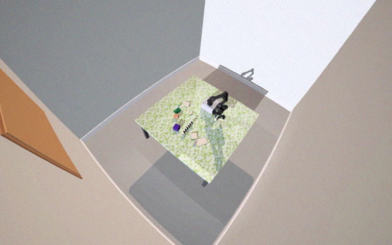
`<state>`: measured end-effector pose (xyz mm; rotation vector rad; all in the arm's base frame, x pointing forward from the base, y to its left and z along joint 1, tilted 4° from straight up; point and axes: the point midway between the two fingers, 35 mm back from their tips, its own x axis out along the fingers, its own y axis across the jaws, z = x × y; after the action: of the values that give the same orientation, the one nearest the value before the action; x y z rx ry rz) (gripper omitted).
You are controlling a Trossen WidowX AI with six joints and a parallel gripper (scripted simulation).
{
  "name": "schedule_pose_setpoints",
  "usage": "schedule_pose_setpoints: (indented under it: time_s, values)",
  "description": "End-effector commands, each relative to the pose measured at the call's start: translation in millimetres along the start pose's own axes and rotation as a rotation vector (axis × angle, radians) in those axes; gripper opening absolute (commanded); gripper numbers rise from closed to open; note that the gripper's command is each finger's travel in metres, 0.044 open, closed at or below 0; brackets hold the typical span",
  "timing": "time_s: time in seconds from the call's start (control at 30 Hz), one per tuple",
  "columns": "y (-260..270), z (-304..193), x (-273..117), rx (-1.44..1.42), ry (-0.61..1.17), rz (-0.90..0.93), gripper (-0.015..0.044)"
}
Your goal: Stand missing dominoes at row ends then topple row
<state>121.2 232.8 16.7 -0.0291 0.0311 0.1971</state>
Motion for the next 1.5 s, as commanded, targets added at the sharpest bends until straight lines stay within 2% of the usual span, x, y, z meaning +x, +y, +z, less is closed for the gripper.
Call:
schedule_pose_setpoints:
  time_s: [0.0, 0.8, 1.23, 1.47]
  values:
    - [1, -13, 1, -0.004, 0.004, -0.003, 0.0107]
    - [-8, -86, 6, -0.002, 0.021, -0.022, 0.0107]
    - [-9, -88, 6, -0.002, 0.022, -0.023, 0.0107]
    - [-9, -88, 6, -0.002, 0.022, -0.023, 0.0291]
